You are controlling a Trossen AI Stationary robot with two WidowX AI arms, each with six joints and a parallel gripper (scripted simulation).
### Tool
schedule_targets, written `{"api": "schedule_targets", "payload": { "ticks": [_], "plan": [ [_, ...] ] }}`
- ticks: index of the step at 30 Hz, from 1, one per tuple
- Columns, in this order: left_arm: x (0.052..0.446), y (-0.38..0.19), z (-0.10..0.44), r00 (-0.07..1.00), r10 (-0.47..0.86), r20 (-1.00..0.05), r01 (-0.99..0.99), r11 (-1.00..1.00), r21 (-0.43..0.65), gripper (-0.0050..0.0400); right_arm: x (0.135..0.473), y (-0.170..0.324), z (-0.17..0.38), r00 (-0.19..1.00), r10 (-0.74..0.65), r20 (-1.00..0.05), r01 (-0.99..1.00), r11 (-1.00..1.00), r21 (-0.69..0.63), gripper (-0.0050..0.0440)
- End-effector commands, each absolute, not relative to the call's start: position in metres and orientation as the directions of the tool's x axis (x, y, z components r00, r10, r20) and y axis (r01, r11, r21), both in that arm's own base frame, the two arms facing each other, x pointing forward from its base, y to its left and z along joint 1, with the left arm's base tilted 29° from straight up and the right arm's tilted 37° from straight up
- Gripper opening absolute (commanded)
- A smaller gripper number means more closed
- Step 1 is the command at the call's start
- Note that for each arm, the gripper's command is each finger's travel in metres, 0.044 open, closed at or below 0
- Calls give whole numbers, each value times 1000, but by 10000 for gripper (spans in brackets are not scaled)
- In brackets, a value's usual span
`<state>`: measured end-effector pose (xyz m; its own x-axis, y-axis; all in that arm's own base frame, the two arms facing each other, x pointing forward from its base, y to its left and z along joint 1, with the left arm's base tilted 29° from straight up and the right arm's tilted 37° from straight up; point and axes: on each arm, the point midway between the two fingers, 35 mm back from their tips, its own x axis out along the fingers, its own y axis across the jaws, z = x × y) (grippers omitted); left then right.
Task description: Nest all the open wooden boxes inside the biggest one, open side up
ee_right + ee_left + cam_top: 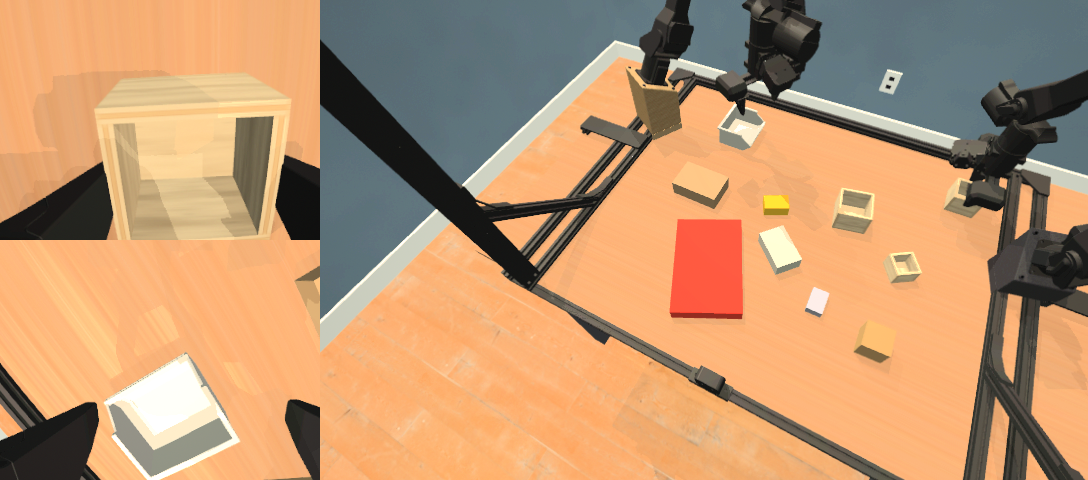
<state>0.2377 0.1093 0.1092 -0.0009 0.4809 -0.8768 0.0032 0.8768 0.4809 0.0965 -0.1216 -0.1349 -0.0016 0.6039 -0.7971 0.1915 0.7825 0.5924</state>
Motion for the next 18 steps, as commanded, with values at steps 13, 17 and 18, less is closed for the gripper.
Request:
{"api": "schedule_targets", "payload": {
  "ticks": [13,17,18],
  "plan": [
    [238,109,109,0,477,-879,0,879,477,400,97,-157,-88,0,606,-796,195,781,594,0],
    [238,109,109,0,477,-879,0,879,477,400,97,-157,-87,0,606,-796,195,781,594,0],
    [238,109,109,0,477,-879,0,879,477,400,97,-157,-87,0,606,-796,195,781,594,0]
  ]
}}
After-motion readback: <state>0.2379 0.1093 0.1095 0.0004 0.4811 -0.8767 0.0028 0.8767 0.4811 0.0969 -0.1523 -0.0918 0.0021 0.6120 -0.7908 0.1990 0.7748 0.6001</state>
